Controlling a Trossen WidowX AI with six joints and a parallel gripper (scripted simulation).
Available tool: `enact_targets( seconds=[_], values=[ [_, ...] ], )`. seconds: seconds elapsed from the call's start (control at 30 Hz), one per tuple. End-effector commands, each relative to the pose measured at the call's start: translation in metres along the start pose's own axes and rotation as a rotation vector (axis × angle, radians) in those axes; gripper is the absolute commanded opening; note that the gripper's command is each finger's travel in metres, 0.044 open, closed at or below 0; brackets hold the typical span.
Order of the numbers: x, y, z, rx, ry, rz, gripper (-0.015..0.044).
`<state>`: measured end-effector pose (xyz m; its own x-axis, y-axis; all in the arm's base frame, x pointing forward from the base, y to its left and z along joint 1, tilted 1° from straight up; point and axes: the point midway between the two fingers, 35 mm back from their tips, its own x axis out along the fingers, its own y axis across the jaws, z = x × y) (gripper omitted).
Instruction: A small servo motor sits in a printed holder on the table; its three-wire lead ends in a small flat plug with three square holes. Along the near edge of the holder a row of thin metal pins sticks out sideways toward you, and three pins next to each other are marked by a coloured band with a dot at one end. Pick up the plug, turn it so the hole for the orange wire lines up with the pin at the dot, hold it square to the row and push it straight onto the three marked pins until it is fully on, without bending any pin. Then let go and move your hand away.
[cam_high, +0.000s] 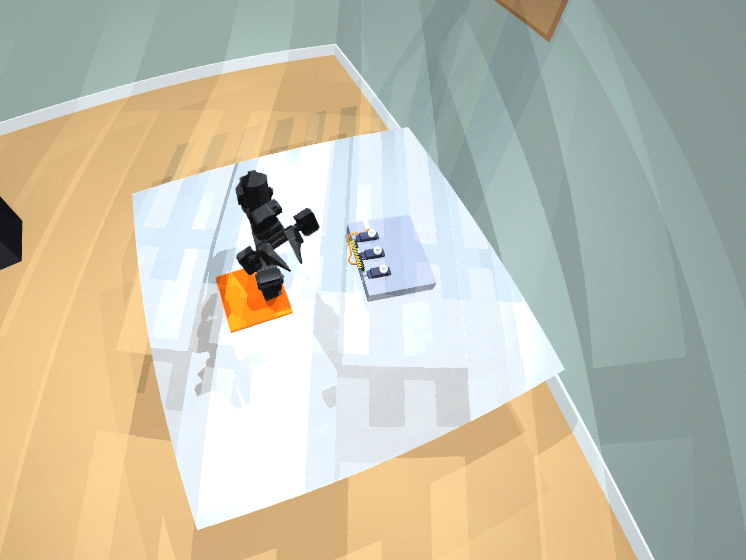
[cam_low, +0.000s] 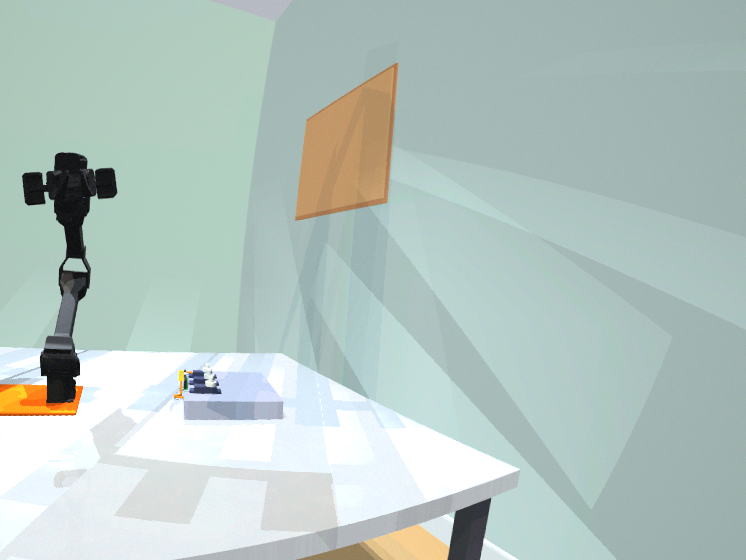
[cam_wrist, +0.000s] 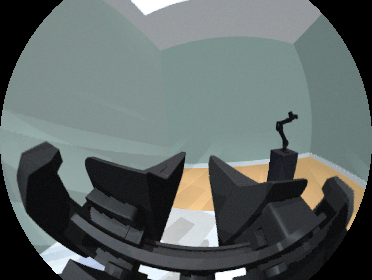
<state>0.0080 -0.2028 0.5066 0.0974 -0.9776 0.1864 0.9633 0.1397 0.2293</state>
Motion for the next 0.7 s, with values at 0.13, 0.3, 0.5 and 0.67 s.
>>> enact_targets(
  seconds=[0.13, 0.3, 0.5, 0.67],
  values=[
    [0.014, 0.024, -0.024, 0.003, 0.044, 0.131, 0.0115],
    [0.018, 0.042, -0.039, 0.003, 0.072, 0.215, 0.0115],
    [0.021, 0.064, -0.055, 0.006, 0.100, 0.313, 0.0115],
    [0.020, 0.083, -0.068, -0.004, 0.117, 0.393, 0.0115]
  ],
)
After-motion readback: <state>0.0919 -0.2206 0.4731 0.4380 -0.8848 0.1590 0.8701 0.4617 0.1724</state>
